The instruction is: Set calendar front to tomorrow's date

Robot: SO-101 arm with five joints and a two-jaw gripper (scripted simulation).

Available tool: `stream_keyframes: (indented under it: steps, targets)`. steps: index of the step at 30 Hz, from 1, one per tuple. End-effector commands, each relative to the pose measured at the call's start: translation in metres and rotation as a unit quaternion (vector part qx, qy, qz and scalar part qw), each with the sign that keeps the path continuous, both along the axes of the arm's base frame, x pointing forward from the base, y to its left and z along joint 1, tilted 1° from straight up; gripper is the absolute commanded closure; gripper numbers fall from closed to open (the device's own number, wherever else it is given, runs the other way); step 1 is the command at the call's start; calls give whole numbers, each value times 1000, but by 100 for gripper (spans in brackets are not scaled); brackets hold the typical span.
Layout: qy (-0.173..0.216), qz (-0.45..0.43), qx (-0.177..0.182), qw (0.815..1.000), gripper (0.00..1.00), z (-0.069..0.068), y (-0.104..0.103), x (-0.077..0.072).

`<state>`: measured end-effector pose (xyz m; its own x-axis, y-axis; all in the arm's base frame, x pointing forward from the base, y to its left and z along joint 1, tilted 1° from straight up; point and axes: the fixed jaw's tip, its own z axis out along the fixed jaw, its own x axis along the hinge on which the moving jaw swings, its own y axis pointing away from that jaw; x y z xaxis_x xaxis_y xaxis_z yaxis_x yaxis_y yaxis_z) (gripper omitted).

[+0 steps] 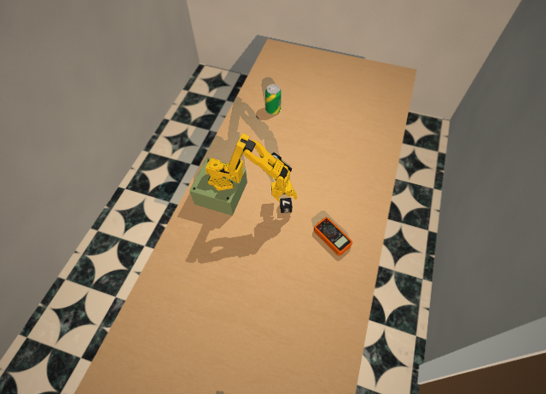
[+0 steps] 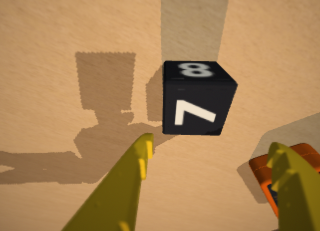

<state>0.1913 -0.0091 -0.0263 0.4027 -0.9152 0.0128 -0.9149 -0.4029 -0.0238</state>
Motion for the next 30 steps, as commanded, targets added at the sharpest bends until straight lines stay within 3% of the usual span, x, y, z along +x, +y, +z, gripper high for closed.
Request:
stream_keyframes:
  steps: [1, 16, 30]
  targets:
    - [11, 0, 1, 1000, 65, -4, -1, -5]
    - [11, 0, 1, 1000, 65, -13, -1, -4]
    - [11, 0, 1, 1000, 65, -35, -1, -4]
